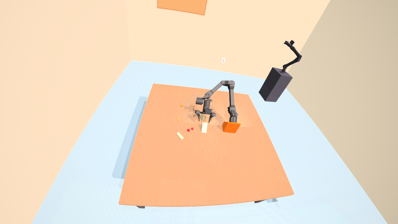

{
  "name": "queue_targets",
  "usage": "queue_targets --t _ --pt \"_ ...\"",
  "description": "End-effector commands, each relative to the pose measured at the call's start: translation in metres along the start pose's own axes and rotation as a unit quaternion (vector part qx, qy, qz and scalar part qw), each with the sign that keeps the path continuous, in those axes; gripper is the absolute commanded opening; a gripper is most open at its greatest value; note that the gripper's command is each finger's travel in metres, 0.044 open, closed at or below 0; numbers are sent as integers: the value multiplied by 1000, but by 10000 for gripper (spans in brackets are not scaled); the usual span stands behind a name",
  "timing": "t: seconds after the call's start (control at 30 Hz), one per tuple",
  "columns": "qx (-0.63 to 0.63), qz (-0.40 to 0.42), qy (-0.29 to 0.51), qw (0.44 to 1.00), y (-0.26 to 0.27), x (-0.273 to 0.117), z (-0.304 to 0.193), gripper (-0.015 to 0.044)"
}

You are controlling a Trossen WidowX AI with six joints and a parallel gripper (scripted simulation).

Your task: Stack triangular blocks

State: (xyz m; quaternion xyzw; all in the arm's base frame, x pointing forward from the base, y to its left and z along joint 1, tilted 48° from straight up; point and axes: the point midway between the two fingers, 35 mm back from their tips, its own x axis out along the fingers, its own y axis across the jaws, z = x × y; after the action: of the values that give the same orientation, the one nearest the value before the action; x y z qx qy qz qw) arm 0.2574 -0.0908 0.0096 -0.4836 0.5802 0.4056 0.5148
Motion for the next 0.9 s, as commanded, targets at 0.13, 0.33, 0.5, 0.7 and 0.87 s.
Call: queue_targets --t 0.13,0.33,0.5,0.7,0.87 --pt "-2 5 -2 1000 3 15 1 440" --pt "-2 5 -2 1000 3 25 1 440" --pt "-2 5 -2 1000 4 33 1 440" --pt "-2 5 -2 1000 5 43 1 440" --pt "-2 5 -1 1000 7 50 1 440"
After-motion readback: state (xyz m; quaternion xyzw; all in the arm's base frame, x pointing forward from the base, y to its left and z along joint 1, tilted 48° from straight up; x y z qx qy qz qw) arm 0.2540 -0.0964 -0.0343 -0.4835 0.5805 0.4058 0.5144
